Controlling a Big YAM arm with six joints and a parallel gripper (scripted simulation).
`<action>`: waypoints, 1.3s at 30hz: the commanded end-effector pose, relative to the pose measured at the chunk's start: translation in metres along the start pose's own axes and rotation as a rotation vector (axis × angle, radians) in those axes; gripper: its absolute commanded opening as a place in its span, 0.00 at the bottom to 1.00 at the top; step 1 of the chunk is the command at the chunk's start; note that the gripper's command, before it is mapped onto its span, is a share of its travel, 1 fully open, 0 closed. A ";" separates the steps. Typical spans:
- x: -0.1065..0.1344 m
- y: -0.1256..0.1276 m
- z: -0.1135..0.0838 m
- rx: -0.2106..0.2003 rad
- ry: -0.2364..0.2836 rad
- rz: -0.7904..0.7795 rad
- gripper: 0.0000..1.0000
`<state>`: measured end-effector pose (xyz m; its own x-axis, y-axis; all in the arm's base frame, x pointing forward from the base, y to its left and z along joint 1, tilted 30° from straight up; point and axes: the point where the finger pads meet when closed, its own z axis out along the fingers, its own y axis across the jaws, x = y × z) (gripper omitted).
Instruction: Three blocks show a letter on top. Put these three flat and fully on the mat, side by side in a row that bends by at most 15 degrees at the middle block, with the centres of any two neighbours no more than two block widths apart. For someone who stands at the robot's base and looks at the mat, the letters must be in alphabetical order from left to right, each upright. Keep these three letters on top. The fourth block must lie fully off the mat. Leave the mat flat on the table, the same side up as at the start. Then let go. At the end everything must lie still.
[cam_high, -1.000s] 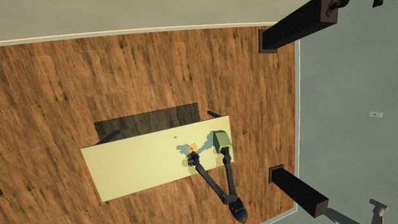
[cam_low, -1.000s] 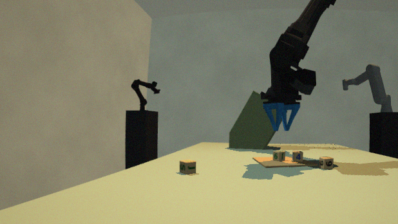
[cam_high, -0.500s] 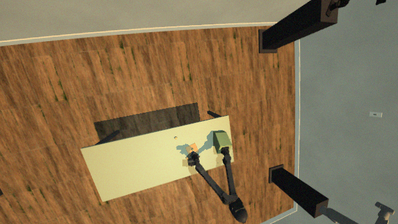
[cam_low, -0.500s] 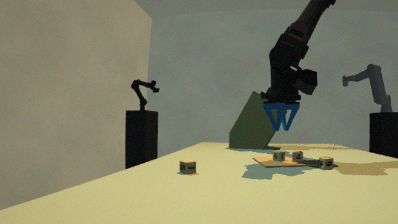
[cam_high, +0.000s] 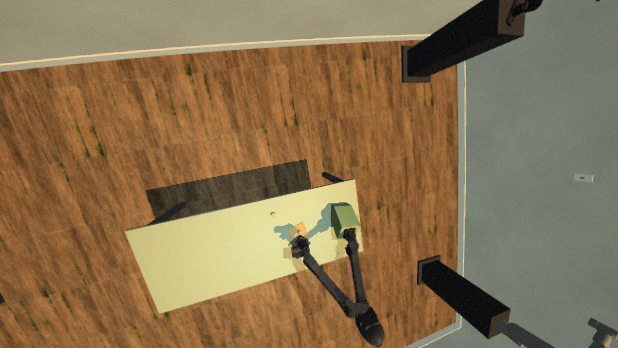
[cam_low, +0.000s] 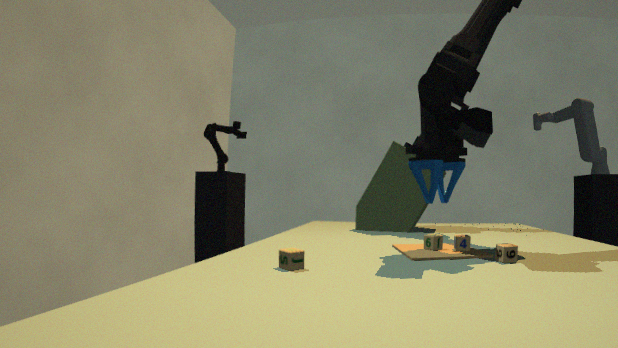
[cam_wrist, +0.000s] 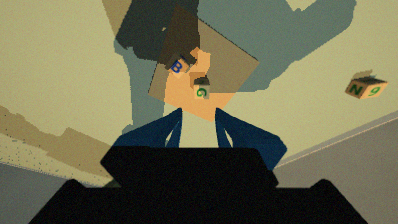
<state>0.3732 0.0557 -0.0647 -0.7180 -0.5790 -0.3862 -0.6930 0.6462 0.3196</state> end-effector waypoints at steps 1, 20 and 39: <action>-0.009 -0.015 -0.017 0.033 -0.035 -0.004 0.41; -0.002 -0.006 0.009 0.008 -0.013 -0.003 0.41; -0.010 -0.006 0.027 0.021 -0.026 -0.021 0.41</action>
<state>0.3755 0.0667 -0.0943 -0.7117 -0.5839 -0.3906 -0.6994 0.6410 0.3162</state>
